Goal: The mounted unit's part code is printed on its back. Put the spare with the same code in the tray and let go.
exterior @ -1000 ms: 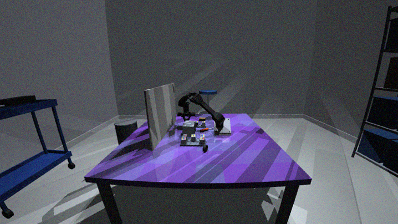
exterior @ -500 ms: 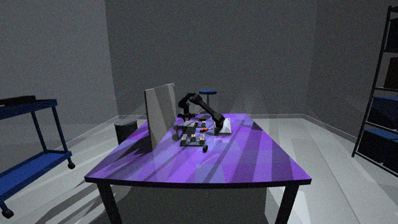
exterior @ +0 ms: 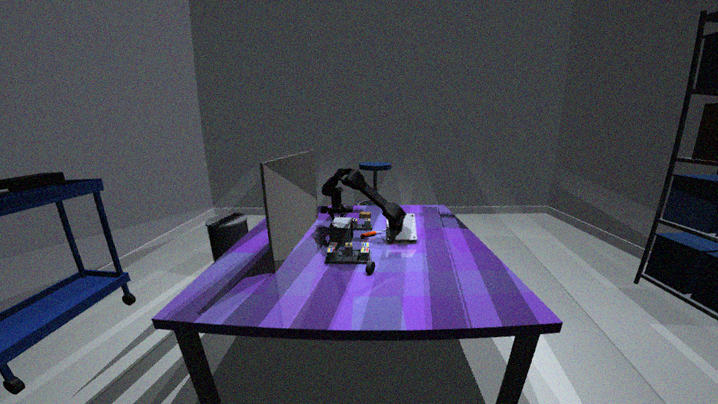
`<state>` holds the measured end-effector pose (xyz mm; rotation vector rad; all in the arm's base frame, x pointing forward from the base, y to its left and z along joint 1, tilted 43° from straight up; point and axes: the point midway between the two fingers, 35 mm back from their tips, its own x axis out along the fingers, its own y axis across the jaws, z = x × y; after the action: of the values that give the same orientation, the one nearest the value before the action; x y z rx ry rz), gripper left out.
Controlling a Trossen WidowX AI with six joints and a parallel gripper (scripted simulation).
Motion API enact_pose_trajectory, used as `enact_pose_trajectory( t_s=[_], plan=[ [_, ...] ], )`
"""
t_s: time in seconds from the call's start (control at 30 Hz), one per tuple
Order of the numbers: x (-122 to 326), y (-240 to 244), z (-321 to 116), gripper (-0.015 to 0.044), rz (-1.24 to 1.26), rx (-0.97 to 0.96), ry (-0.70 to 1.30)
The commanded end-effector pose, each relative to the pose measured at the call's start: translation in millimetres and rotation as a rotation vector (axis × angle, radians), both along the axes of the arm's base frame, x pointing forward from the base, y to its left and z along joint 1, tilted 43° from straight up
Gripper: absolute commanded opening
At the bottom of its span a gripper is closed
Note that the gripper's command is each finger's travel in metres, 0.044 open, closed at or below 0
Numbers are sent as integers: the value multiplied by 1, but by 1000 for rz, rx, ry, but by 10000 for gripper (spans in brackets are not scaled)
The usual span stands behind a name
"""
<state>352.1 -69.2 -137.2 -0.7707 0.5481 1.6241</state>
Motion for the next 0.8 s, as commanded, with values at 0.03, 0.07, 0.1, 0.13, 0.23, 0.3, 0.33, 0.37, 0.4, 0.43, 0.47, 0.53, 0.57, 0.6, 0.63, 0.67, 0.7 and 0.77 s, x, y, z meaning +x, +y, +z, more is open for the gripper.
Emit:
enact_pose_trajectory(
  t_s=[0.03,0.07,0.1,0.13,0.23,0.3,0.33,0.37,0.4,0.43,0.47,0.53,0.57,0.6,0.63,0.67,0.7,0.77],
  plan=[
    [0,0,0,184,0,0,-1],
    [0,0,0,210,0,0,-1],
    [0,0,0,236,0,0,-1],
    [0,0,0,263,0,0,-1],
    [0,0,0,341,0,0,-1],
    [0,0,0,394,0,0,-1],
    [0,0,0,420,0,0,-1],
    [0,0,0,440,0,0,-1],
    [1,-2,2,440,-1,-1,-1],
    [2,-7,7,440,-1,-1,0],
    [5,-16,15,440,-2,-1,0],
    [8,-37,38,440,-4,-2,2],
    [9,-48,50,440,-5,-1,4],
    [9,-58,62,440,-5,0,5],
    [9,-66,72,440,-6,1,6],
    [8,-71,78,440,-6,1,6],
    [8,-72,80,440,-6,2,7],
    [8,-72,80,440,-6,2,7]
  ],
)
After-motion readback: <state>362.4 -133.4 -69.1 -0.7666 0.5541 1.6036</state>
